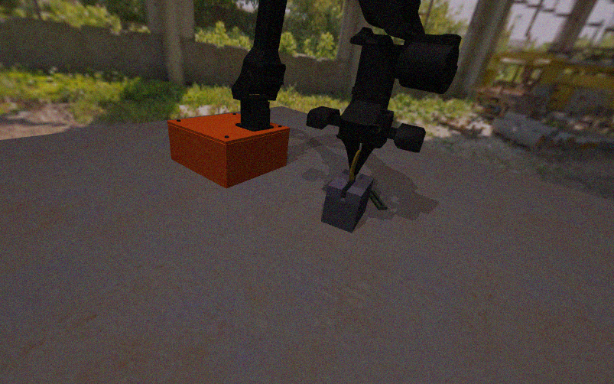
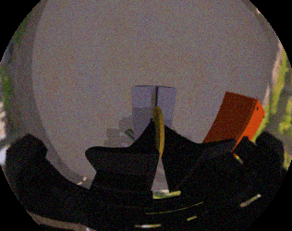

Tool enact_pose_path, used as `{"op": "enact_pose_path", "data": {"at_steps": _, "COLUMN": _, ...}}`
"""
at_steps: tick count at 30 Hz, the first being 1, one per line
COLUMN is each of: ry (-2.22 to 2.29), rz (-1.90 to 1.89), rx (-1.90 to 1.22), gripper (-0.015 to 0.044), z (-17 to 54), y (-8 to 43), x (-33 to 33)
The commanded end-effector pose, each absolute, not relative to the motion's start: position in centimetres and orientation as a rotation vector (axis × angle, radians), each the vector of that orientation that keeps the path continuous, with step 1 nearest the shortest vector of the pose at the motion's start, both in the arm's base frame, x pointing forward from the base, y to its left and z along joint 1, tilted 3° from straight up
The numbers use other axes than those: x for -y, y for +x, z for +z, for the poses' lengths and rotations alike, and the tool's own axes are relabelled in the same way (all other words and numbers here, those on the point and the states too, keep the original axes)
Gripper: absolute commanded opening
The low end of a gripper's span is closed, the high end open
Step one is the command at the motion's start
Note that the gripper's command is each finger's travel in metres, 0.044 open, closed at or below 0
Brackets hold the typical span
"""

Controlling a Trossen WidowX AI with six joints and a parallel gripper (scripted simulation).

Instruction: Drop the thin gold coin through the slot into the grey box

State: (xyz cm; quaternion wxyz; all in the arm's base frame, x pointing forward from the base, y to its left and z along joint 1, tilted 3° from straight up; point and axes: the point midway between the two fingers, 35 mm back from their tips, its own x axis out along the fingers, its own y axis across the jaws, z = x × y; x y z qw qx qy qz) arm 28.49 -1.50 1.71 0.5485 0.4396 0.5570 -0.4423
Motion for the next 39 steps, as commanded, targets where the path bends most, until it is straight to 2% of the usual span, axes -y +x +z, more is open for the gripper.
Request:
{"op": "enact_pose_path", "data": {"at_steps": 1, "ry": 1.041, "rz": -1.047, "rx": -1.319, "gripper": 0.0026, "z": 1.7, "y": 28.5, "x": 1.5}}
{"op": "enact_pose_path", "data": {"at_steps": 6, "ry": 1.041, "rz": -1.047, "rx": -1.319, "gripper": 0.0157, "z": 1.7, "y": 28.5, "x": 1.5}}
{"op": "enact_pose_path", "data": {"at_steps": 15, "ry": 1.041, "rz": -1.047, "rx": -1.319, "gripper": 0.0161, "z": 1.7, "y": 28.5, "x": 1.5}}
{"op": "enact_pose_path", "data": {"at_steps": 23, "ry": 1.041, "rz": -1.048, "rx": -1.319, "gripper": 0.0371, "z": 3.7, "y": 28.5, "x": 1.5}}
{"op": "enact_pose_path", "data": {"at_steps": 26, "ry": 1.040, "rz": -1.050, "rx": -1.322, "gripper": 0.0440, "z": 6.9, "y": 28.3, "x": 1.5}}
{"op": "enact_pose_path", "data": {"at_steps": 39, "ry": 1.040, "rz": -1.050, "rx": -1.323, "gripper": 0.0440, "z": 7.9, "y": 28.1, "x": 1.5}}
